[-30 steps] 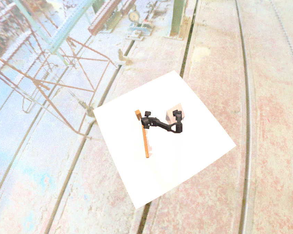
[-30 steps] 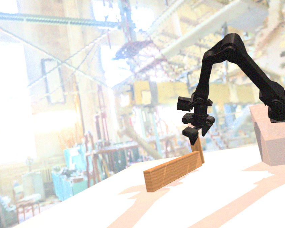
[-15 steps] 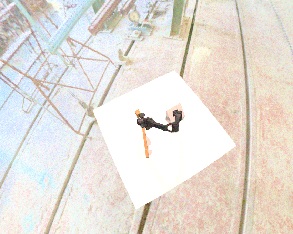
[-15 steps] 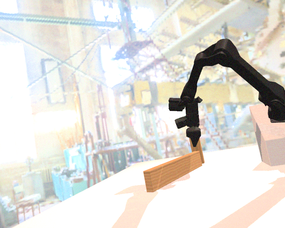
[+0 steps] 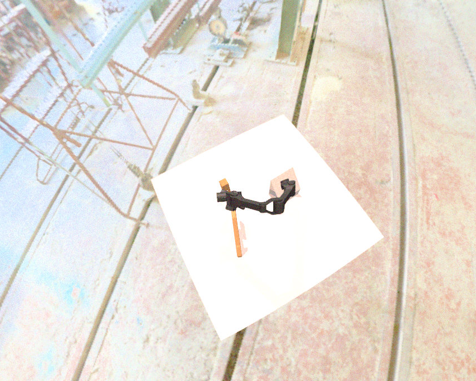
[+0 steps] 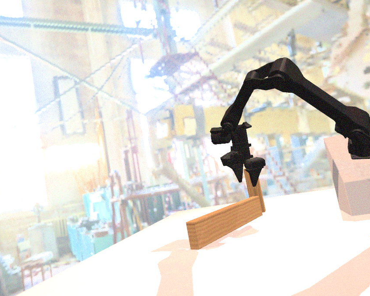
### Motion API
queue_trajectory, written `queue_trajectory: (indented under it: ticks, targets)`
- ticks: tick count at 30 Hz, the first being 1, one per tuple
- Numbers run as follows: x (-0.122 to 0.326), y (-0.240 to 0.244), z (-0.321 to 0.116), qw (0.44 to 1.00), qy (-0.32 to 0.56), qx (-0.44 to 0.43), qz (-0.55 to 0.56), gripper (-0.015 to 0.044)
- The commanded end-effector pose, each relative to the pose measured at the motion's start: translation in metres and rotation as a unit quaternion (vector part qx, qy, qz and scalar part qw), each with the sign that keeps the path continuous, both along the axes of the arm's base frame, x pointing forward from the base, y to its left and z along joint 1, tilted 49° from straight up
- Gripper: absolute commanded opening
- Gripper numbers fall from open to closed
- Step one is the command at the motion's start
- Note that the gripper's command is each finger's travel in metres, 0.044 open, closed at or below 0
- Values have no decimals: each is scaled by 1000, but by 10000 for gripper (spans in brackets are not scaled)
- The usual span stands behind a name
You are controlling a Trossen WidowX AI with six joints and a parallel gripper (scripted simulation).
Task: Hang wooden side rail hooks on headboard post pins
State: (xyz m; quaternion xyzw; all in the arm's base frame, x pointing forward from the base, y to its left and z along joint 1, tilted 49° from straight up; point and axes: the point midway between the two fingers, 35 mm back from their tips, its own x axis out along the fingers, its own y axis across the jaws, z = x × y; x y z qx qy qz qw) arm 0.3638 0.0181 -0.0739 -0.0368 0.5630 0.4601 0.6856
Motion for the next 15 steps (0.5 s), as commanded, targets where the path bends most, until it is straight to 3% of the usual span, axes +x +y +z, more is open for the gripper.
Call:
queue_trajectory:
  ticks: [1,15]
  targets:
    - [19,7,26,953,-157,122,229,440]
    - [19,7,26,952,-159,124,232,440]
